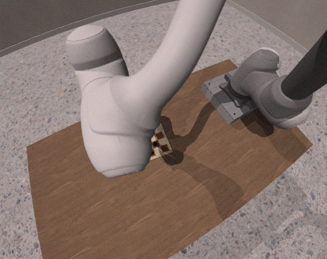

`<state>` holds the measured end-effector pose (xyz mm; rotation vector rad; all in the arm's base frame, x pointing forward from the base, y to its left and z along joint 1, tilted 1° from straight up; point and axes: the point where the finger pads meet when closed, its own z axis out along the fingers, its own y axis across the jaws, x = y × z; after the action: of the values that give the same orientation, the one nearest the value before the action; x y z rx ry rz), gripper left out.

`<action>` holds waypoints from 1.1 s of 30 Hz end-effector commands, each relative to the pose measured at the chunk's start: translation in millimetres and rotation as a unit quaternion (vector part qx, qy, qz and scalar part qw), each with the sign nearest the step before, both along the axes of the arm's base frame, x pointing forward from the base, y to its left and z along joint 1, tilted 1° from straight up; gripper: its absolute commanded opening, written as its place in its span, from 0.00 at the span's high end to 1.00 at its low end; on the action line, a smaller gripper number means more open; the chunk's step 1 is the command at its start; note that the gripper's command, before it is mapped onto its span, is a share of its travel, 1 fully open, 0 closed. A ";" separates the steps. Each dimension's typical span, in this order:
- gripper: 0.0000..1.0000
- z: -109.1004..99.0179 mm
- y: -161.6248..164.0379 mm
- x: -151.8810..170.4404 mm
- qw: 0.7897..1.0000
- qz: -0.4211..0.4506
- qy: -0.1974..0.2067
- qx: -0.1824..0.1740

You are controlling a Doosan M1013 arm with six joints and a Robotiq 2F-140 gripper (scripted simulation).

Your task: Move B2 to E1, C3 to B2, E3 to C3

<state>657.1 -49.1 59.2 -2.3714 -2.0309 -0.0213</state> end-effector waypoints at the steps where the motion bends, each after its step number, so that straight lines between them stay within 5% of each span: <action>1: 0.78 0.1 0.0 0.0 1.000 0.000 0.000 0.000; 33: 0.78 -6.6 0.1 0.0 1.000 0.000 0.000 0.000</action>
<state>657.1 -49.0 54.1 -2.3708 -2.0311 -0.0215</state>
